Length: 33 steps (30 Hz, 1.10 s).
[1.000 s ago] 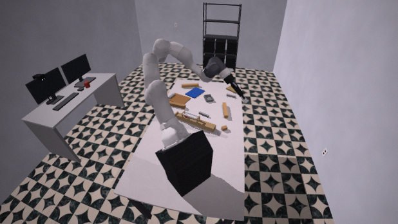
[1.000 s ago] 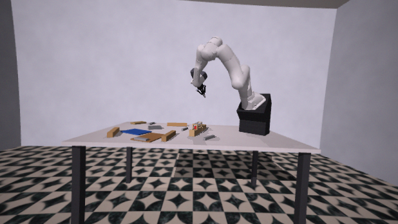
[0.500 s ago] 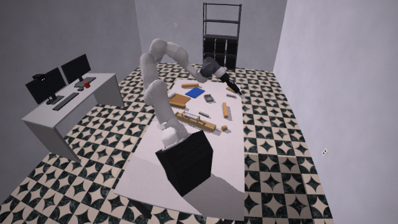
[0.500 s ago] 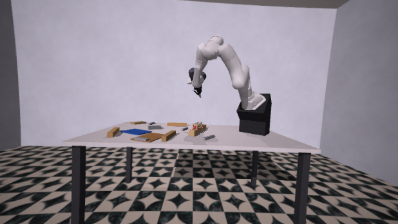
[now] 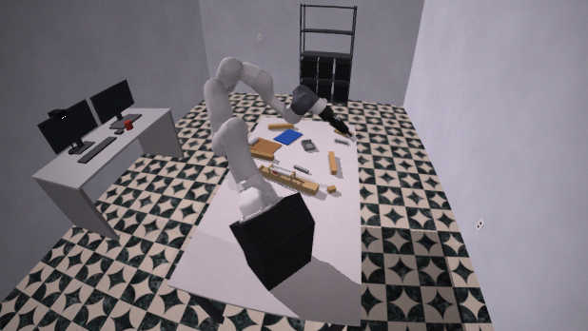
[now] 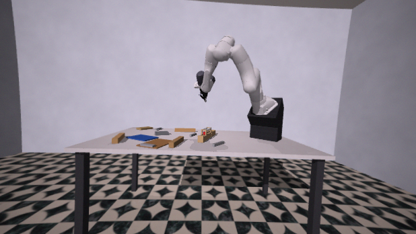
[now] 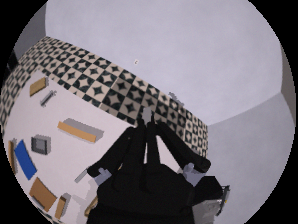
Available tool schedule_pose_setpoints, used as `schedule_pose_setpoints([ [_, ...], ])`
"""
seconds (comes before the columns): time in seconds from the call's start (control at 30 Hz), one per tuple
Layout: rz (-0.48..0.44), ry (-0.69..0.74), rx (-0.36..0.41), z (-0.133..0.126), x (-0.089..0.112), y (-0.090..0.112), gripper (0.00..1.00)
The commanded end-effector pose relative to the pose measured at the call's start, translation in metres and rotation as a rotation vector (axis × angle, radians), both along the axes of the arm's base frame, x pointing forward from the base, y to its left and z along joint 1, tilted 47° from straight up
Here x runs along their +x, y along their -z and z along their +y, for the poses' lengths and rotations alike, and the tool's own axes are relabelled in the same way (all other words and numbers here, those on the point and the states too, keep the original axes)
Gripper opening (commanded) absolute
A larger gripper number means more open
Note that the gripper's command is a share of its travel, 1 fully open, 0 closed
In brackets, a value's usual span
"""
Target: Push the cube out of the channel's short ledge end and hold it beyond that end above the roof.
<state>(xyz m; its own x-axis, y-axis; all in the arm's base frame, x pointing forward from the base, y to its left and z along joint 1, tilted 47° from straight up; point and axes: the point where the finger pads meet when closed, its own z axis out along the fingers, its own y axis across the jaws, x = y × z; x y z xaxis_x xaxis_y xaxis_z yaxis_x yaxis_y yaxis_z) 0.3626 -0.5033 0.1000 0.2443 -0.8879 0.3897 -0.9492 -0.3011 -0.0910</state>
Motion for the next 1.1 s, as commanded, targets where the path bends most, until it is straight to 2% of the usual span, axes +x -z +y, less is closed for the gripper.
schedule_pose_setpoints([
  [0.0,-0.018,-0.033,-0.051,-0.004,0.012,-0.012,0.0],
  [0.13,-0.018,-0.033,-0.051,-0.004,0.012,-0.012,0.0],
  [0.17,-0.074,-0.183,-0.161,0.022,0.061,-0.052,0.0],
  [0.2,-0.102,-0.267,-0.202,0.033,0.063,-0.053,0.0],
  [0.37,-0.159,-0.488,-0.225,0.123,0.083,-0.068,0.0],
  [0.5,-0.179,-0.674,-0.226,0.204,0.085,-0.068,0.0],
  [0.57,-0.179,-0.674,-0.226,0.204,0.085,-0.068,0.0],
  [0.6,-0.191,-0.789,-0.24,0.251,0.087,-0.07,0.0],
  [0.83,-0.215,-1.112,-0.256,0.373,0.071,-0.069,0.0],
  [1.07,-0.274,-1.478,-0.302,0.476,0.082,-0.087,0.0],
])
